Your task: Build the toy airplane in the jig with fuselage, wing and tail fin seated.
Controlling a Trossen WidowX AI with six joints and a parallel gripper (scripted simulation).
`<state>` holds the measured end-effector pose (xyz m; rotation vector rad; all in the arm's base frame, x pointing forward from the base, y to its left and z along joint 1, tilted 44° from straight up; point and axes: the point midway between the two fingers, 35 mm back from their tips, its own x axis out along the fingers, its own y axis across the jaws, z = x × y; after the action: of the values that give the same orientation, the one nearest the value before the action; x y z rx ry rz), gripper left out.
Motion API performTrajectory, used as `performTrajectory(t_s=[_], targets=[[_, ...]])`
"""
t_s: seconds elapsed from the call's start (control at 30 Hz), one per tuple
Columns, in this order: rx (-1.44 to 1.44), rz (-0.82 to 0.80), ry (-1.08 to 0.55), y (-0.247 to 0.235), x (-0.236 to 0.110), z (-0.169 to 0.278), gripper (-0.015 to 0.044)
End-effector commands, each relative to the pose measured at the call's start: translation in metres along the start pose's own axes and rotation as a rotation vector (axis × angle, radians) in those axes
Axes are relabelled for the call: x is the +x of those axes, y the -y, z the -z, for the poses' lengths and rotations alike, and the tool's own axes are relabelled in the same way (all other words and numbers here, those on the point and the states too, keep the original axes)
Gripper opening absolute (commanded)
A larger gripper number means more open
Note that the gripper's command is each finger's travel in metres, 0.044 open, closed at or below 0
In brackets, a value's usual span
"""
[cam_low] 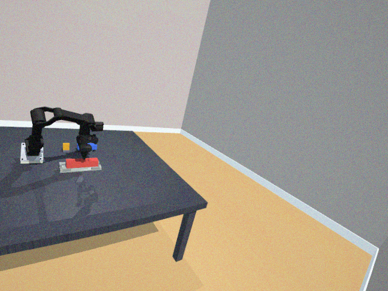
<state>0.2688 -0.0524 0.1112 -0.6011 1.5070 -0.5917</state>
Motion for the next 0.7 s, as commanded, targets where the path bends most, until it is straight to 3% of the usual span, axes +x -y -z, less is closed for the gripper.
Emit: performTrajectory(t_s=[0.0, 0.4, 0.67], targets=[[-0.003, 0.001, 0.011, -0.001, -0.053, 0.002, 0.044], [-0.042, 0.003, 0.012, -0.001, -0.063, -0.004, 0.044], [-0.059, -0.017, 0.017, -0.106, -0.068, -0.051, 0.044]])
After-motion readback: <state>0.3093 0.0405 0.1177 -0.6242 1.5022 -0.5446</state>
